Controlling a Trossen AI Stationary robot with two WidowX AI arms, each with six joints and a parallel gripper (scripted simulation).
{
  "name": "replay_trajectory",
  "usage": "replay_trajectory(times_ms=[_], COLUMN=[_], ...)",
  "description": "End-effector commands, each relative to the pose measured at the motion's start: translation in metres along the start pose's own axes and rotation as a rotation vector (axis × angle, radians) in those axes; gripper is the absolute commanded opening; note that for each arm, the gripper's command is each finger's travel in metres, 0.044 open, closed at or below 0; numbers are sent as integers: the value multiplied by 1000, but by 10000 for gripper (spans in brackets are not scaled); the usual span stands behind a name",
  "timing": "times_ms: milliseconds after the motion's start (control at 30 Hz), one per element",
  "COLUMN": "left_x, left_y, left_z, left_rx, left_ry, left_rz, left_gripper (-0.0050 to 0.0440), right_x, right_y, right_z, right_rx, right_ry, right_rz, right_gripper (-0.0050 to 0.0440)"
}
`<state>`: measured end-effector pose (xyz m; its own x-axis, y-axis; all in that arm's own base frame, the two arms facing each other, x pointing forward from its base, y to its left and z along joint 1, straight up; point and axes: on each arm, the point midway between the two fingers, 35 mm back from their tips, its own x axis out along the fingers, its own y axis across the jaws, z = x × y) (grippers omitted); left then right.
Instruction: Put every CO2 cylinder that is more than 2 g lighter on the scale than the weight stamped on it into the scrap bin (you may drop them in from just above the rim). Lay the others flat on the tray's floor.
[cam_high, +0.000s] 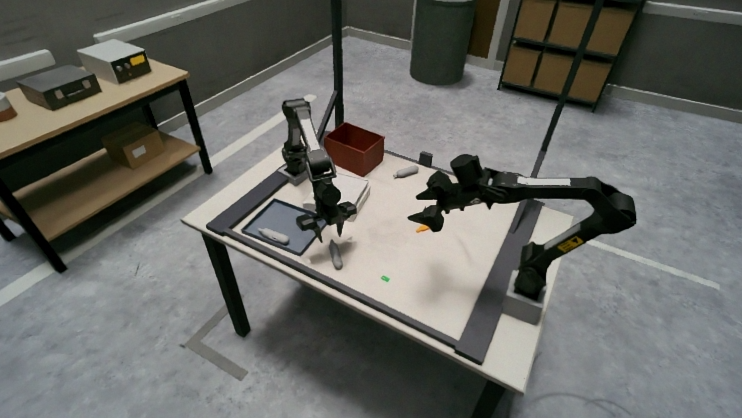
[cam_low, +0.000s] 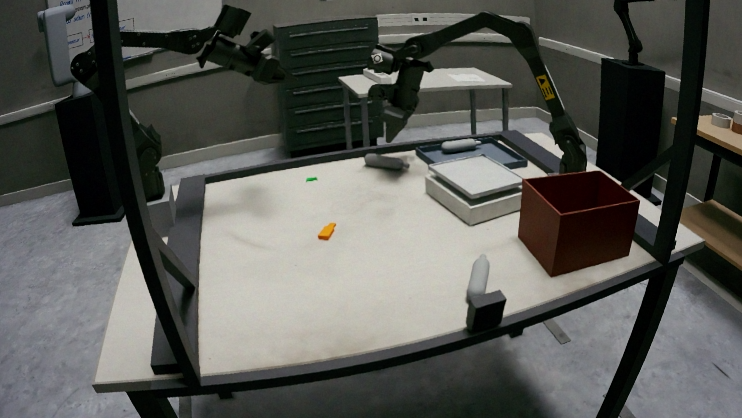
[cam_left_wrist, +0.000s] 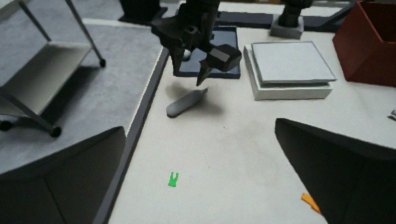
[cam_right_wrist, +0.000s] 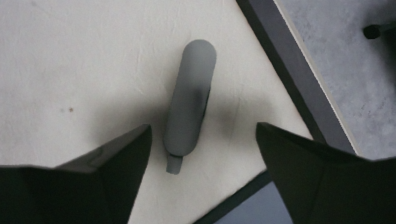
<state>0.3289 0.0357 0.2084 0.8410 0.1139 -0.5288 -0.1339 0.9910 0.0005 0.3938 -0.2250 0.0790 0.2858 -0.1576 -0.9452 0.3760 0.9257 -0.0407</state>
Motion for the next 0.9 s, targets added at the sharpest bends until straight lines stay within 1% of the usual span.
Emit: replay_trajectory(times_ms=[0,33,133,533,600,700,867], left_x=[-4,-4,-4,-4,-4,-4,-4], left_y=[0,0,0,0,0,0,0], left_z=[6,6,6,6,6,6,6], left_rx=[-1,-1,-1,-1,-1,-1,-1], left_ry=[-20,-20,-20,-20,-20,-20,-20], left_rz=[-1,-1,-1,-1,-1,-1,-1], left_gripper=[440,440,440,440,440,440,440], right_x=[-9,-9,-6,1,1,3,6], right_y=[0,0,1,4,4,4,6], right_z=[10,10,10,10,10,9,9], right_rx=[-98,-98,-321,-959,-959,-1156,-1423], right_ry=[-21,-21,4,66,66,81,96], right_rz=[-1,-1,4,48,48,71,109], right_gripper=[252,252,252,252,252,252,252])
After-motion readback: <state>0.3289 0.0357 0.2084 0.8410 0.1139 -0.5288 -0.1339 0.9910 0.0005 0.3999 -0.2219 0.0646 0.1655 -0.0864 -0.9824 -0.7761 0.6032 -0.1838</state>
